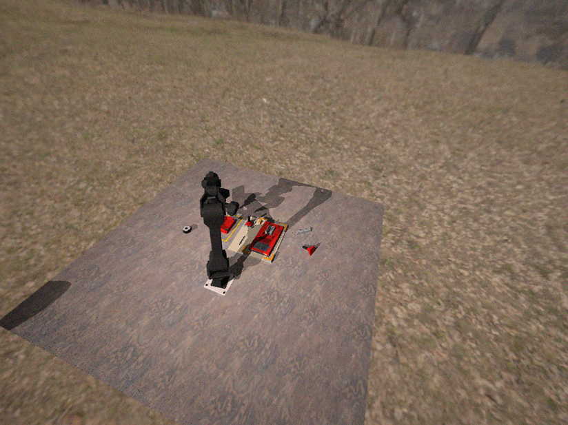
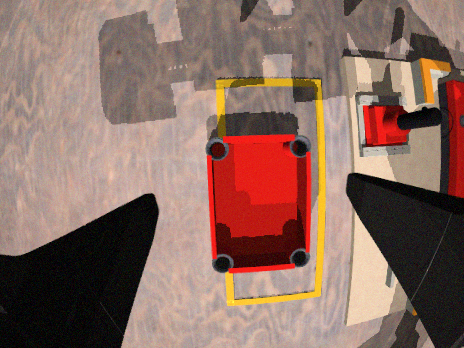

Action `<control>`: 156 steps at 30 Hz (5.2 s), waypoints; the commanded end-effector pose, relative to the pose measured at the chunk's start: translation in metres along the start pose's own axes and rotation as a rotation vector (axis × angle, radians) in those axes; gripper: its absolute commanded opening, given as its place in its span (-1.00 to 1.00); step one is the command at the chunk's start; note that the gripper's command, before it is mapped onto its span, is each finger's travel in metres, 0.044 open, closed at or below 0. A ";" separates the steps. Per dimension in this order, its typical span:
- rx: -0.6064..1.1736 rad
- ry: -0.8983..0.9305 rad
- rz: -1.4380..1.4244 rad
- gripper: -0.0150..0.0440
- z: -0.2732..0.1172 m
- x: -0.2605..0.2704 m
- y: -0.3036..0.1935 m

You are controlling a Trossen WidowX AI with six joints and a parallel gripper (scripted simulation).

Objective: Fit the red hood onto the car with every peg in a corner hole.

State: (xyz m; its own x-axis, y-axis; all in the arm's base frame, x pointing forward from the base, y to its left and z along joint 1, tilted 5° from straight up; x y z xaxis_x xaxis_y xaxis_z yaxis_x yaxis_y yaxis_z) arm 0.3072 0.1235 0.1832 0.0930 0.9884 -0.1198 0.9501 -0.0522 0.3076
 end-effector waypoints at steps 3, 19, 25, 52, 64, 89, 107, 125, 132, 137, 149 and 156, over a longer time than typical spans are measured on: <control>-0.220 -0.024 -0.017 1.00 0.006 0.005 -0.026; -0.703 -0.042 0.065 1.00 0.015 -0.003 -0.099; -0.703 -0.041 0.065 1.00 0.015 -0.003 -0.099; -0.708 -0.038 0.068 1.00 0.034 -0.001 -0.104; -0.710 -0.036 0.070 1.00 0.043 0.000 -0.106; -0.715 -0.033 0.073 1.00 0.061 0.001 -0.112; -0.717 -0.032 0.075 1.00 0.070 0.000 -0.116; -0.717 -0.032 0.075 1.00 0.078 0.001 -0.119; -0.717 -0.032 0.075 1.00 0.082 0.001 -0.120; -0.717 -0.032 0.075 1.00 0.084 0.001 -0.121; -0.720 -0.032 0.080 0.60 0.085 0.001 -0.121; -0.720 -0.032 0.080 0.44 0.085 0.001 -0.121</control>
State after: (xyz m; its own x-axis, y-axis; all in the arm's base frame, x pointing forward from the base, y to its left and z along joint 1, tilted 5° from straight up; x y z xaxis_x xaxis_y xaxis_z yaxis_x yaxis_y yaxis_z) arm 0.2173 0.1184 0.0656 0.1721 0.9805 -0.0953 0.5099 -0.0059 0.8602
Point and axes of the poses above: the point midway between the two fingers, 35 mm back from their tips, its own z axis out along the fingers, its own x axis across the jaws, y = z × x, the point moved 10 cm from there along -z, back along the fingers, and after that the axes turned 2 degrees about -z, right-handed, at the moved point
